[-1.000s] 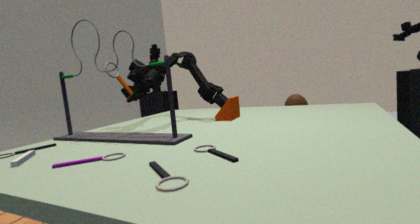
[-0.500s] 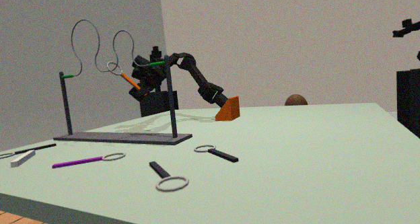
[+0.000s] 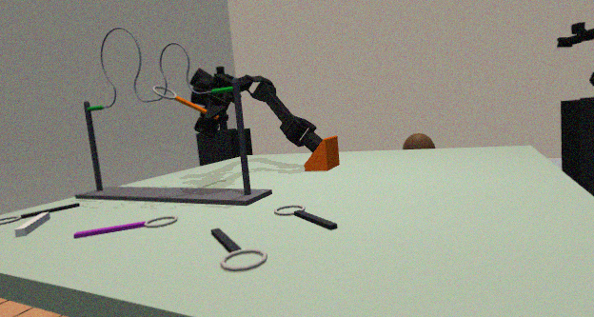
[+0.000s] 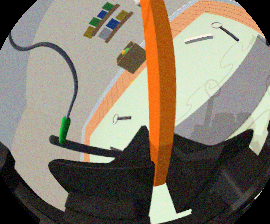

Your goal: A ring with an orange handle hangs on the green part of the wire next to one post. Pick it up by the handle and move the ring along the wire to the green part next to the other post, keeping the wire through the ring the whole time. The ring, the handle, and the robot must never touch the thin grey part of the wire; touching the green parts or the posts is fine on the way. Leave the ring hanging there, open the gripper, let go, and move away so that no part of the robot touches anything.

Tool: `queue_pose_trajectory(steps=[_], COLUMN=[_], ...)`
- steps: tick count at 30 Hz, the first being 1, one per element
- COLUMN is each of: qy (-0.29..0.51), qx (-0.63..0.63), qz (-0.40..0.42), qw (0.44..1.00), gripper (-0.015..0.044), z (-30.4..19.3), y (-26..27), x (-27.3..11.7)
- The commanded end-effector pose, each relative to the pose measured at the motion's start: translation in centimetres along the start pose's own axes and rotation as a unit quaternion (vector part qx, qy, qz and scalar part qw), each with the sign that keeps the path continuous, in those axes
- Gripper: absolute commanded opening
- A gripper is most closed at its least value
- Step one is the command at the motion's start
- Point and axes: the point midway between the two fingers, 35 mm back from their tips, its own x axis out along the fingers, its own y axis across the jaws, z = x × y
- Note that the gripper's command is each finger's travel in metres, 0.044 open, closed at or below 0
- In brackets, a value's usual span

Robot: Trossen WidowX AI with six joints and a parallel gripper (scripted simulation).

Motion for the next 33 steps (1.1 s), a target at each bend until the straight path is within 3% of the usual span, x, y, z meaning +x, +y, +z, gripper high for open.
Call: queue_pose_trajectory(steps=[1,33], qy=[0.007,0.046], qx=[0.046,0.354], qz=[0.028,0.203], qw=[0.999,0.912], gripper=[-0.015,-0.015], z=[0.1,4.5], y=[1.6,11.0], x=[-0.2,-4.0])
